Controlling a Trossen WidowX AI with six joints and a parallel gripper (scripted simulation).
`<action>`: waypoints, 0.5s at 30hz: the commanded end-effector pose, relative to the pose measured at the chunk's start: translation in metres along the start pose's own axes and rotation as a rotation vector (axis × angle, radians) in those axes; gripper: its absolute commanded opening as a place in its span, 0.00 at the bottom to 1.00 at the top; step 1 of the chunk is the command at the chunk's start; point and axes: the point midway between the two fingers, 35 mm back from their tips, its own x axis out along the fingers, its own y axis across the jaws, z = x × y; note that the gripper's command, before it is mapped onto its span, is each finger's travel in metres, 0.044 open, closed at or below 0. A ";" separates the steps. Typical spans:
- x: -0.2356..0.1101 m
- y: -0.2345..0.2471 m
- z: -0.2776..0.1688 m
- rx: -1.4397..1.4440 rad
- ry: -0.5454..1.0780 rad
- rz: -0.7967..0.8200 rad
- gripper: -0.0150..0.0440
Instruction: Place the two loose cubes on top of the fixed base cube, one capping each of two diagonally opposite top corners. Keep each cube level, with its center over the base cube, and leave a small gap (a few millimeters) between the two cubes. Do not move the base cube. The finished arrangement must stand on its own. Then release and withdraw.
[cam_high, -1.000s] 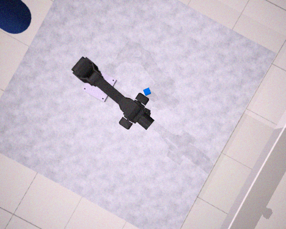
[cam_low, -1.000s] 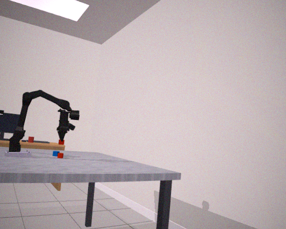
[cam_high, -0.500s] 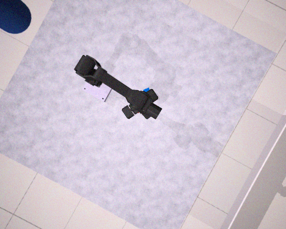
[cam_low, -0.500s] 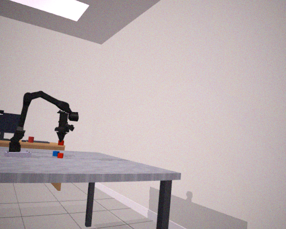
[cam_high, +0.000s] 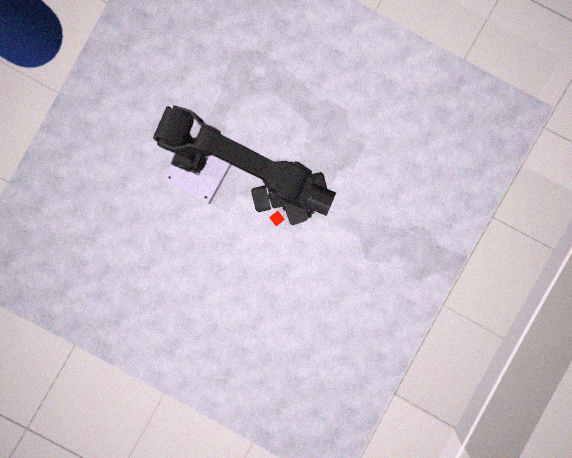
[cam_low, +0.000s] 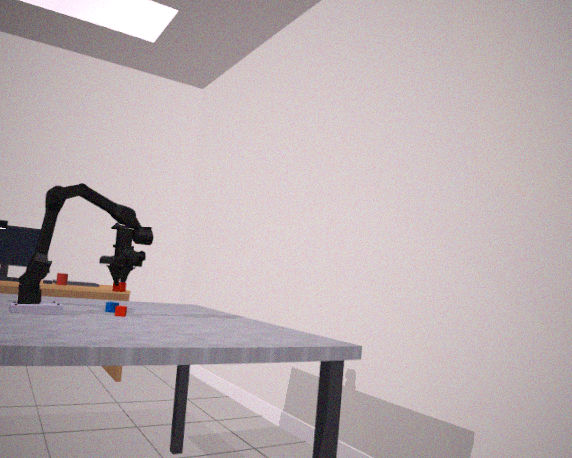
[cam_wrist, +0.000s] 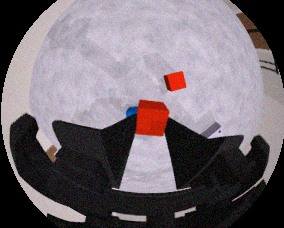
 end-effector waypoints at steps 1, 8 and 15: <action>0.004 0.009 -0.011 0.110 0.009 -0.001 0.43; 0.008 0.021 -0.027 0.291 0.016 -0.001 0.43; 0.012 0.032 -0.045 0.473 0.023 -0.003 0.43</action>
